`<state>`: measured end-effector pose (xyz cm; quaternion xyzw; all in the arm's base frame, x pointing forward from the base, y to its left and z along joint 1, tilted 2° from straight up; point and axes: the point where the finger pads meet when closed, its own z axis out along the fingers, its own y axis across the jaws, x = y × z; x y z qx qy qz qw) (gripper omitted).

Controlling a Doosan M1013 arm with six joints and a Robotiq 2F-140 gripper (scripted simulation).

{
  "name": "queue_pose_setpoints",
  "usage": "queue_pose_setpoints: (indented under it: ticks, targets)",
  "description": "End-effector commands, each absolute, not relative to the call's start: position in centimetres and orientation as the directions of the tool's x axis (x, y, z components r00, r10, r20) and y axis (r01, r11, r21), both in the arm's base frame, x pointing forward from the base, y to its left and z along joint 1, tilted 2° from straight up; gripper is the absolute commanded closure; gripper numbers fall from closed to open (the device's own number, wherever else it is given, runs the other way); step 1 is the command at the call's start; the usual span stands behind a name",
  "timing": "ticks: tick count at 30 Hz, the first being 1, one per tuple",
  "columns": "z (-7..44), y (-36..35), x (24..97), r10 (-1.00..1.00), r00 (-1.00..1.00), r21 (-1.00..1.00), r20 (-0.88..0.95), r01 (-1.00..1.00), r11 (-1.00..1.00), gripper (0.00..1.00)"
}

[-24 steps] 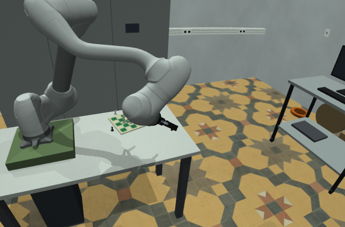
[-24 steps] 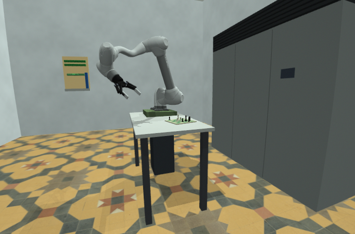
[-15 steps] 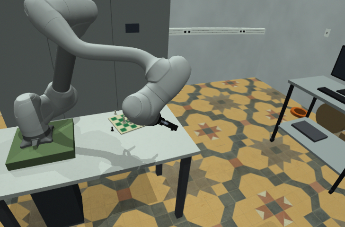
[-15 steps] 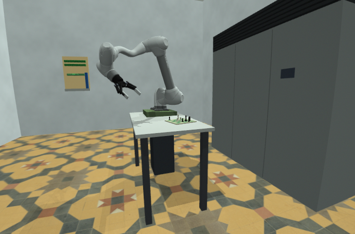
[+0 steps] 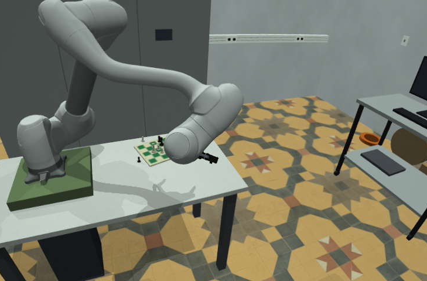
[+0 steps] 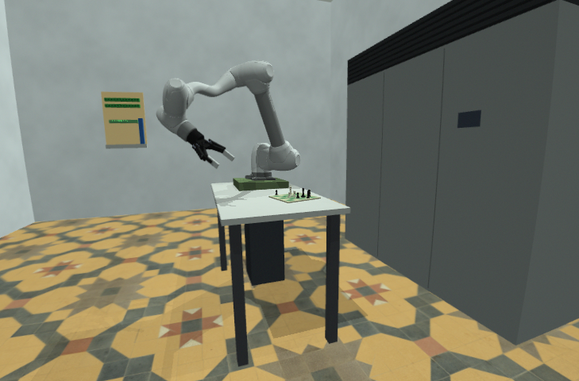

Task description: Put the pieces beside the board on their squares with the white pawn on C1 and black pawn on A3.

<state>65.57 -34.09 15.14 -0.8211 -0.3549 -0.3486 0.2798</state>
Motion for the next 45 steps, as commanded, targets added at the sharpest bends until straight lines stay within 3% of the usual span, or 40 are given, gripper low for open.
queue_pose_setpoints:
  ticks: [1, 5, 6, 10, 12, 17, 45]
  targets:
    - [10.6, -29.3, 64.6, 0.434, 0.389, -0.224, 0.813, 0.896, -0.383, 0.00]
    - [8.3, -26.6, 63.6, 0.432, 0.316, -0.223, 0.845, 0.941, -0.253, 0.00]
    - [6.3, -24.1, 62.5, 0.409, 0.246, -0.214, 0.879, 0.969, -0.123, 0.00]
    - [6.2, -24.0, 62.5, 0.409, 0.246, -0.214, 0.879, 0.969, -0.123, 0.00]
    - [3.2, -20.2, 60.4, 0.325, 0.140, -0.177, 0.935, 0.980, 0.087, 0.00]
    - [1.5, -18.1, 58.9, 0.247, 0.087, -0.140, 0.965, 0.969, 0.206, 0.00]
    - [1.5, -18.1, 58.9, 0.245, 0.086, -0.139, 0.966, 0.968, 0.208, 0.00]
